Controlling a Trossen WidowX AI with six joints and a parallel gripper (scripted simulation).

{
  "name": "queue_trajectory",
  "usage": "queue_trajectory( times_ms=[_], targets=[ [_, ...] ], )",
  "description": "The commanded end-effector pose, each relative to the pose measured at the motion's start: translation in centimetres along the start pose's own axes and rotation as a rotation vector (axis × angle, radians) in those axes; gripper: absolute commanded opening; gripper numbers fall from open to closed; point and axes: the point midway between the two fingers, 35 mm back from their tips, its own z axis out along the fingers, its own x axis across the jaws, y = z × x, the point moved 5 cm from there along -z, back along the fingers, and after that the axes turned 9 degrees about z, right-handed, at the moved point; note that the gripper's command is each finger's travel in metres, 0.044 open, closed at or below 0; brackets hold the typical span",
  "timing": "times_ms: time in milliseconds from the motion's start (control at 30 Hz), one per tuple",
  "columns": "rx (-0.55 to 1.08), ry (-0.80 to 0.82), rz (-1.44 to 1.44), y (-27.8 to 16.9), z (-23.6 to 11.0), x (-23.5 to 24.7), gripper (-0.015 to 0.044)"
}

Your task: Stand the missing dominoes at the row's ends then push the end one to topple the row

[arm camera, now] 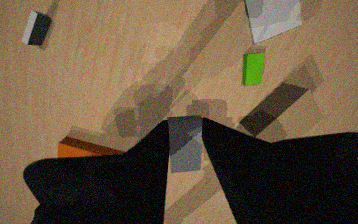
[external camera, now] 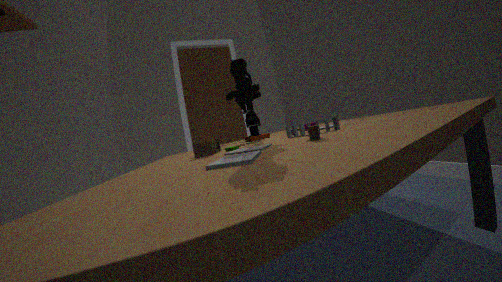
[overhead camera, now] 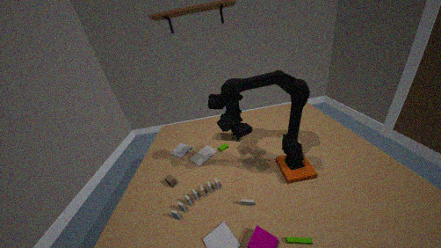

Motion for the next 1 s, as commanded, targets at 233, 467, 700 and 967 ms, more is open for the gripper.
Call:
queue_trajectory(
  times_ms=[233,467,700,967],
  targets=[
    [-0.176,0.147,0.026,-0.7,2.7,-0.7,0.0107],
    [-0.329,0.231,0.033,-1.3,4.4,-1.2,0.0107],
    [-0.498,0.293,0.034,-2.0,5.7,-1.6,0.0107],
    [-0.709,0.334,0.032,-3.0,6.9,-2.0,0.0107]
  ],
)
